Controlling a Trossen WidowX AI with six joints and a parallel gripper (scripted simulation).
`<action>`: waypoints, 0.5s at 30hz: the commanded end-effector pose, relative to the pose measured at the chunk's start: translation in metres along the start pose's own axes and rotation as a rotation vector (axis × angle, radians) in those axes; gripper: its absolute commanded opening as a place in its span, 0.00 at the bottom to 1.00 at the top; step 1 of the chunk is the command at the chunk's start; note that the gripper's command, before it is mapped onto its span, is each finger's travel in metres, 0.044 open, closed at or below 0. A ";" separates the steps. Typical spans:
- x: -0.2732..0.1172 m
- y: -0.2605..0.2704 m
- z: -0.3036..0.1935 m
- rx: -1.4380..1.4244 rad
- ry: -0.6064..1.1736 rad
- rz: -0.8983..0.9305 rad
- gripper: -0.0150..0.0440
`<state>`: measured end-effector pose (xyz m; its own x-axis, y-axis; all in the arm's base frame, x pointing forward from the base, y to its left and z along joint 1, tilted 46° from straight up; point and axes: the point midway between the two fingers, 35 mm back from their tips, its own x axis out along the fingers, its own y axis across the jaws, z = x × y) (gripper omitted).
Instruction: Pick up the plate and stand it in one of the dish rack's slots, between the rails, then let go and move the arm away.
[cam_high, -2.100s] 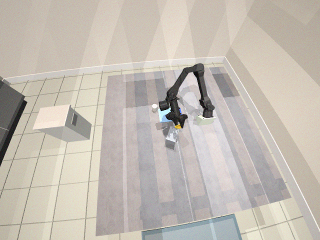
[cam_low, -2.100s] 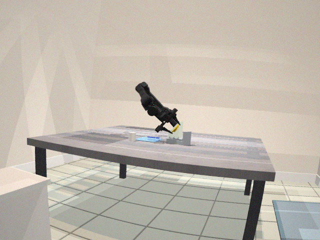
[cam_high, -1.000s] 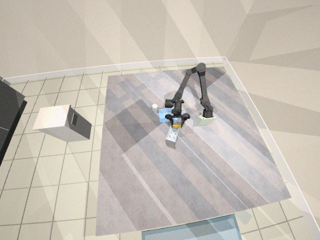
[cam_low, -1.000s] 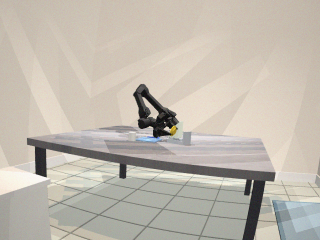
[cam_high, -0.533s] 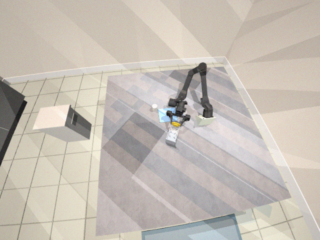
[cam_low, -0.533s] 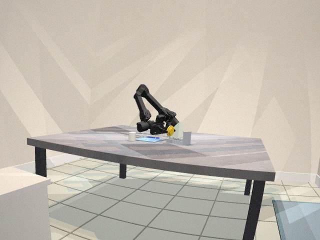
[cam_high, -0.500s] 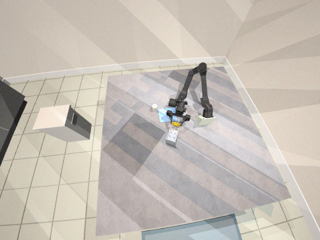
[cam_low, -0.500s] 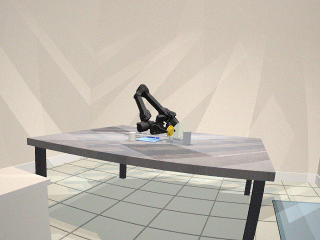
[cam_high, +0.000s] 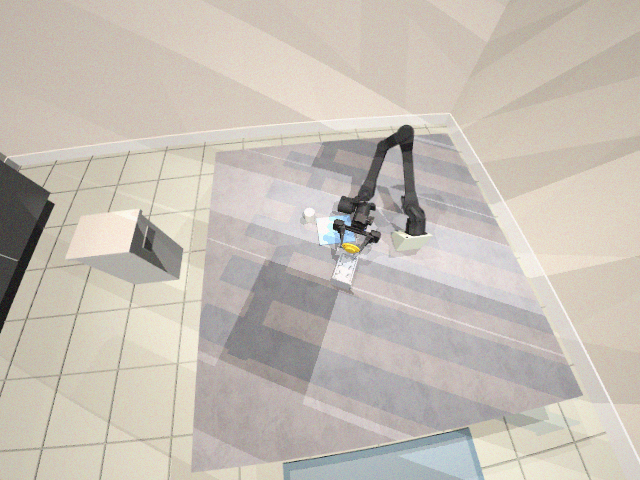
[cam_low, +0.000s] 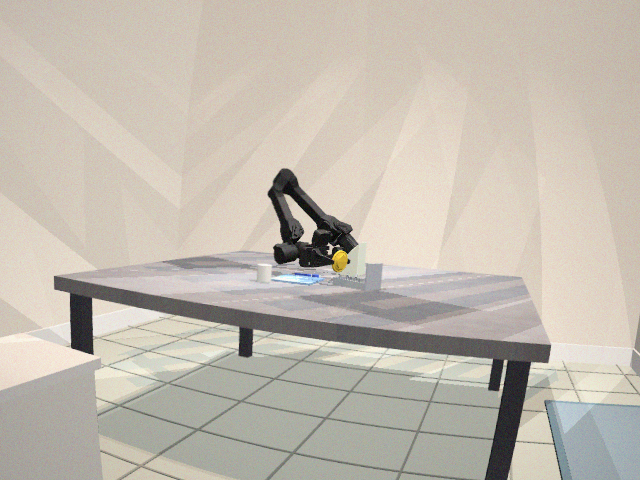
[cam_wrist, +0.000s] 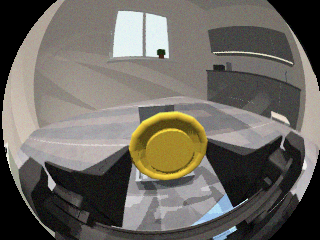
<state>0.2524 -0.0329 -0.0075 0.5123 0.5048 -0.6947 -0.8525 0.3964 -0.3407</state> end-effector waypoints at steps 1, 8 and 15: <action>0.010 0.003 0.002 0.011 0.000 0.010 0.25; 0.018 0.002 0.002 0.008 -0.001 0.007 0.25; 0.024 0.002 0.003 0.002 -0.003 0.004 0.25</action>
<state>0.2633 -0.0192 -0.0208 0.5119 0.5093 -0.6918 -0.8535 0.3931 -0.3422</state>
